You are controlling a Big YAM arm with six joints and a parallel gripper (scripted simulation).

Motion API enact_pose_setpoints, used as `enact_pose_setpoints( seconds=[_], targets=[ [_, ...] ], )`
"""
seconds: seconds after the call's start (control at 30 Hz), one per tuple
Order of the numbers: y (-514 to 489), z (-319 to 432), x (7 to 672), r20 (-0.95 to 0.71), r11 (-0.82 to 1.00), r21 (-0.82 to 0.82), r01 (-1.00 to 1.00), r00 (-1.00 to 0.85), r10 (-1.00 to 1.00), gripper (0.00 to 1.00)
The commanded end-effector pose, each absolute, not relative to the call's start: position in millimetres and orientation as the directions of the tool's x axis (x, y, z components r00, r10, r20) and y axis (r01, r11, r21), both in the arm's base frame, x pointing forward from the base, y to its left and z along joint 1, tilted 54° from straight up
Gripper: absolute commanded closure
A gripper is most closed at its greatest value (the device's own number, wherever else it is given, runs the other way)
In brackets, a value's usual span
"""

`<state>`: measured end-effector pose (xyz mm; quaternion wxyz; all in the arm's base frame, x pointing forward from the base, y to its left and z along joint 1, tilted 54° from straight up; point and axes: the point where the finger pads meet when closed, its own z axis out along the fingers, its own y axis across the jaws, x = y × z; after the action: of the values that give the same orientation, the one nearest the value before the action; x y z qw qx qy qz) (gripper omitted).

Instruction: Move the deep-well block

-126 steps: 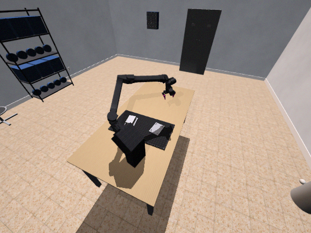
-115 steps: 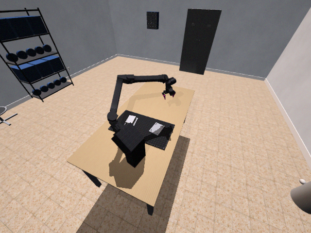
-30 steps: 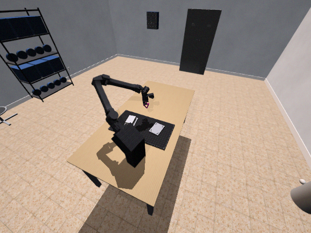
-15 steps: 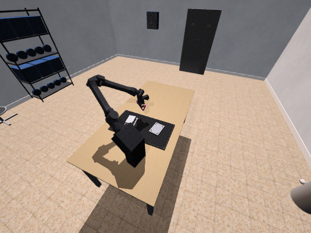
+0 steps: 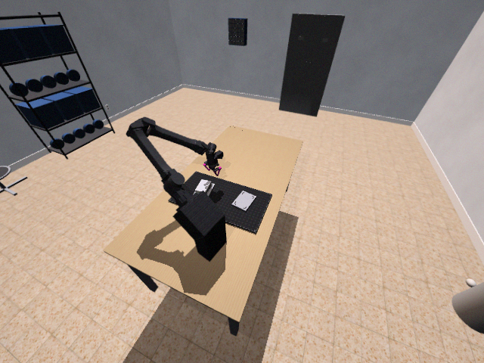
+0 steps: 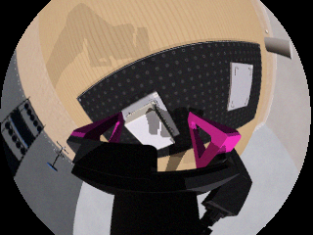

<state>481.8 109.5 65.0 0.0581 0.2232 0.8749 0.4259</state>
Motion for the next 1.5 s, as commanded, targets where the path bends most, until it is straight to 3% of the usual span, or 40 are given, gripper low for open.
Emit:
enact_pose_setpoints(
  seconds=[0.0,0.3,0.6,1.47],
  targets=[
    [126.4,75.3,471.3,-0.039,0.588,0.788,0.184,-0.937,0.346,0.00],
    [146.0,77.4,443.5,-0.136,0.619,0.783,0.060,-0.955,0.265,0.00],
    [169.2,79.5,403.9,-0.323,0.637,0.746,-0.193,-0.942,0.093,0.00],
    [181.7,63.2,402.0,-0.286,0.639,0.753,-0.154,-0.952,0.108,0.00]
  ],
)
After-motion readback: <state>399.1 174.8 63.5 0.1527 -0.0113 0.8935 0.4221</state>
